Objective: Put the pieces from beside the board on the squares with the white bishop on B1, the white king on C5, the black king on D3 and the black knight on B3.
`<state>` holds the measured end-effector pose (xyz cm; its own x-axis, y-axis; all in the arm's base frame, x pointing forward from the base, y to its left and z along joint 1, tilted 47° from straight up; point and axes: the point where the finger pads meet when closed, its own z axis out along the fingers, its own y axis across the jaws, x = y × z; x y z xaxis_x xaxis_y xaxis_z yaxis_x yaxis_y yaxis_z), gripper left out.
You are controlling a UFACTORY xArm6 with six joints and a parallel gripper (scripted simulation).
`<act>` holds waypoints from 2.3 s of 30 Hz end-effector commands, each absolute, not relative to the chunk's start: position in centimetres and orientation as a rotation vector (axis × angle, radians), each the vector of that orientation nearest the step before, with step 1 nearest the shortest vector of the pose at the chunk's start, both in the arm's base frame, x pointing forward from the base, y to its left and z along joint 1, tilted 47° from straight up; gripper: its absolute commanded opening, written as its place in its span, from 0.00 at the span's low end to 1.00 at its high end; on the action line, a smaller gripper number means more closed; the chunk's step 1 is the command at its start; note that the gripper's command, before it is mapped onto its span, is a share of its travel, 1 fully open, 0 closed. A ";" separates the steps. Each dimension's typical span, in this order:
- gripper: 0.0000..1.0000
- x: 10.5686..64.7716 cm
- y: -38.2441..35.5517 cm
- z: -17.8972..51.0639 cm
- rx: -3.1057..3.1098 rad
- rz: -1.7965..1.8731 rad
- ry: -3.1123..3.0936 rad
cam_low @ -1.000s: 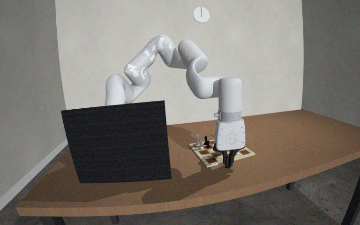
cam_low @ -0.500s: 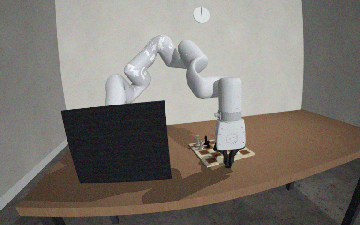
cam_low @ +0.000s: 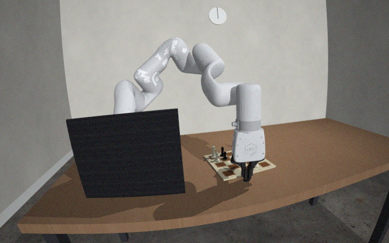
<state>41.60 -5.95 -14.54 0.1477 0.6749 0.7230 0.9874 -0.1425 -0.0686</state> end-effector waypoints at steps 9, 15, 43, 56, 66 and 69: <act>0.00 41.6 -7.1 -13.5 -1.885 -0.744 -1.584; 0.00 41.3 -10.0 -10.7 -1.885 -0.744 -1.584; 0.00 41.4 -12.7 -6.8 -1.936 -0.710 -1.503; 0.00 43.0 -7.4 -0.2 -2.197 -0.473 -0.917; 0.00 43.1 -3.3 4.1 -2.283 -0.316 -0.514; 0.00 43.0 -2.2 5.1 -2.298 -0.264 -0.390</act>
